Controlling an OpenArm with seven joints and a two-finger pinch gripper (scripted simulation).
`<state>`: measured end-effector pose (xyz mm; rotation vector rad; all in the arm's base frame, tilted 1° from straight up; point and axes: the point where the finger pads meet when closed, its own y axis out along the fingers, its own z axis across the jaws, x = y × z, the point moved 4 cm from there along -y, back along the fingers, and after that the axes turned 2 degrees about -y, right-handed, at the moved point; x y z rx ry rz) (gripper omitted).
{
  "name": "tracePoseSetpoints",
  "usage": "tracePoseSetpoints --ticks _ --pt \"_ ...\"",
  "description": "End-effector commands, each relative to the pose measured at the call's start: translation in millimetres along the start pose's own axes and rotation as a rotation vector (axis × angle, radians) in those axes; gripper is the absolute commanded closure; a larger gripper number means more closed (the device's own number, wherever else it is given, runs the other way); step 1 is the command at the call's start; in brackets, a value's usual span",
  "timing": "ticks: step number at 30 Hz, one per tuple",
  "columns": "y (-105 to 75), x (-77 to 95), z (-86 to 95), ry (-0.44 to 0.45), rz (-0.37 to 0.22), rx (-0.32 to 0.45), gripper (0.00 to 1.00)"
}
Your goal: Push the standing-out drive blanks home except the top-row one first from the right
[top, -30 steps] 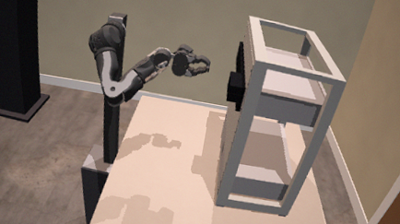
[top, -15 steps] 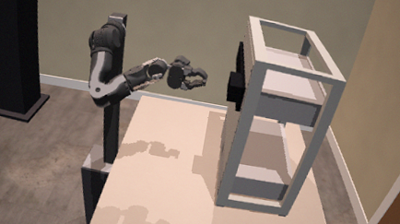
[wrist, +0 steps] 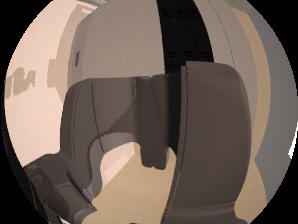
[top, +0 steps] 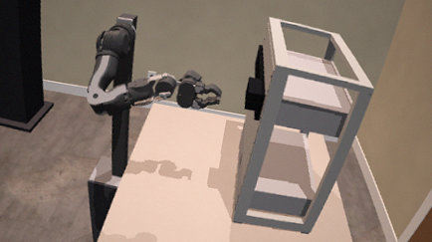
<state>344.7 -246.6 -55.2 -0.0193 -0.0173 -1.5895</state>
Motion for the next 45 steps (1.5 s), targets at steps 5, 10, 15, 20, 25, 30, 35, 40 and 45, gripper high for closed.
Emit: tracePoseSetpoints --ticks 5,10,15,20,25,30,35,40,45 --pt "2.9 1.0 4.7 -0.001 0.002 0.018 1.00" --pt "12.5 1.0 5.0 -0.001 0.002 0.018 1.00" --pt "28.4 0.8 5.3 -0.001 0.002 0.018 1.00" --pt "50.1 0.6 3.3 -0.001 0.003 0.011 1.00" --pt "63.4 0.5 3.3 -0.001 0.003 0.011 1.00" --pt "65.1 0.3 3.5 -0.001 0.003 0.012 1.00" --pt "65.0 -0.1 4.0 -0.001 0.005 0.013 1.00" --pt "65.0 -0.1 4.0 -0.001 0.005 0.013 1.00" --pt "65.0 -0.1 4.0 -0.001 0.005 0.013 1.00"
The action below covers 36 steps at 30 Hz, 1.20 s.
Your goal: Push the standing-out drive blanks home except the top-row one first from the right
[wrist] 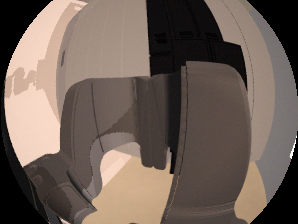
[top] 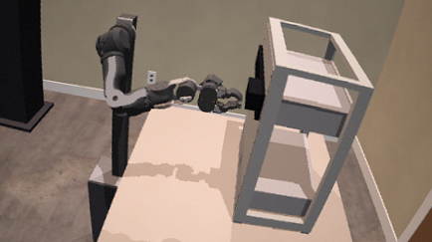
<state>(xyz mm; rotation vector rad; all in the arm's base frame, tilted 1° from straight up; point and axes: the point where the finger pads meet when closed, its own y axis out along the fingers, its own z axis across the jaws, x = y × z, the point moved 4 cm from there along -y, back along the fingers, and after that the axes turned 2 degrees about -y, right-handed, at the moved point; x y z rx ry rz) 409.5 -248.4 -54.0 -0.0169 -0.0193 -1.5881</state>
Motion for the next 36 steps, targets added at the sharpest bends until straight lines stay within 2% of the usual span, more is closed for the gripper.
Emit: tracePoseSetpoints --ticks 1,24,30,36 --pt "0.3 -0.8 2.7 -0.001 0.003 0.010 1.00" --pt "1.0 -3.4 5.9 -0.002 0.004 0.010 1.00" --pt "10.4 -2.7 3.3 -0.001 0.002 0.008 1.00" --pt "11.1 -3.0 3.4 -0.001 0.003 0.009 1.00"
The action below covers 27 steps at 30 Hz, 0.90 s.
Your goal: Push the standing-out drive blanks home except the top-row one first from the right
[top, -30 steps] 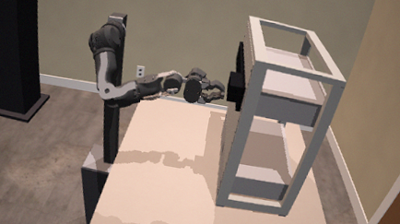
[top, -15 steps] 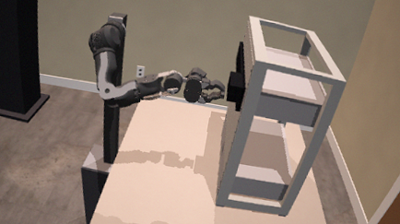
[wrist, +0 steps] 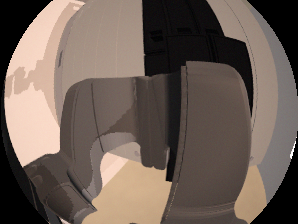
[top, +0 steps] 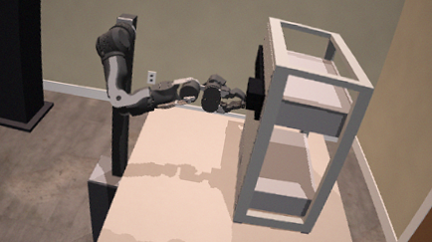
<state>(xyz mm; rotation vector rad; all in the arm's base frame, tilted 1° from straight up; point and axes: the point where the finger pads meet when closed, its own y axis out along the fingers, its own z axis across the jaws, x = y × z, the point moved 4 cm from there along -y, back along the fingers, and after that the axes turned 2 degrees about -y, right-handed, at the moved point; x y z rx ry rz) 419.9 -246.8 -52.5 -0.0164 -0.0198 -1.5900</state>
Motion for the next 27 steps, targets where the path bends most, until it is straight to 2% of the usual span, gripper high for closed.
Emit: tracePoseSetpoints --ticks 1,6,12,22,27 --pt "0.7 -1.3 1.9 -0.001 0.004 0.008 1.00" --pt "1.6 -1.1 1.7 -0.001 0.004 0.007 1.00" --pt "10.7 -2.1 3.2 -0.001 0.004 0.007 1.00" --pt "10.8 -2.5 3.7 -0.001 0.005 0.008 1.00" --pt "18.7 -2.9 4.5 -0.001 0.004 0.007 1.00"
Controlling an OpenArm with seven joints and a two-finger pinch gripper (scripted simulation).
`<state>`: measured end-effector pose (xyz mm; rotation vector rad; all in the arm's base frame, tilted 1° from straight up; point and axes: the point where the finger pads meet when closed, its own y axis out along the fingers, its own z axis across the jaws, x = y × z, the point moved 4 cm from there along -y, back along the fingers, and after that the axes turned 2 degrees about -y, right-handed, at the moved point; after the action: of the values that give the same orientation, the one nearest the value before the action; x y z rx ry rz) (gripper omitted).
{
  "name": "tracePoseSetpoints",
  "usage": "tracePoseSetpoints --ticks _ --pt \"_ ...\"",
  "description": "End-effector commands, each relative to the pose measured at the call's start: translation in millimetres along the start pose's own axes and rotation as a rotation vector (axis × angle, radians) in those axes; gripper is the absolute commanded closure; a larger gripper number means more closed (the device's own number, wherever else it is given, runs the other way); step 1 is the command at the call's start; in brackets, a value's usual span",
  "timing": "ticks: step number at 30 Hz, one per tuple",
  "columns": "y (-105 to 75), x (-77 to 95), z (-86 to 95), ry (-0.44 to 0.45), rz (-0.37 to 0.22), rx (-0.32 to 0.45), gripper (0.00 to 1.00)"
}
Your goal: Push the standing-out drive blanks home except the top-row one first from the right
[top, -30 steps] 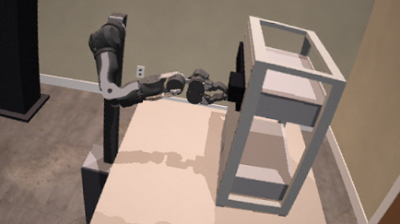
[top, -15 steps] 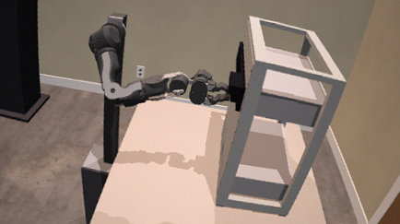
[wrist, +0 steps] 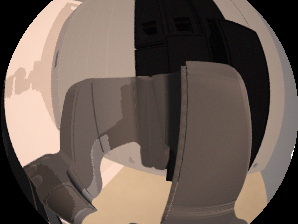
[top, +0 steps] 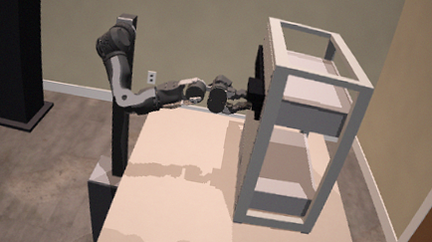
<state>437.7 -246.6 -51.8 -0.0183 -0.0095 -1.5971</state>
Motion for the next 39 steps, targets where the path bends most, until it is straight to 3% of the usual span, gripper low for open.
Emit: tracePoseSetpoints --ticks 1,39 --pt "2.2 -2.6 4.1 -0.006 0.011 0.014 1.00" --pt "8.6 -5.3 8.1 -0.007 0.013 0.017 1.00"
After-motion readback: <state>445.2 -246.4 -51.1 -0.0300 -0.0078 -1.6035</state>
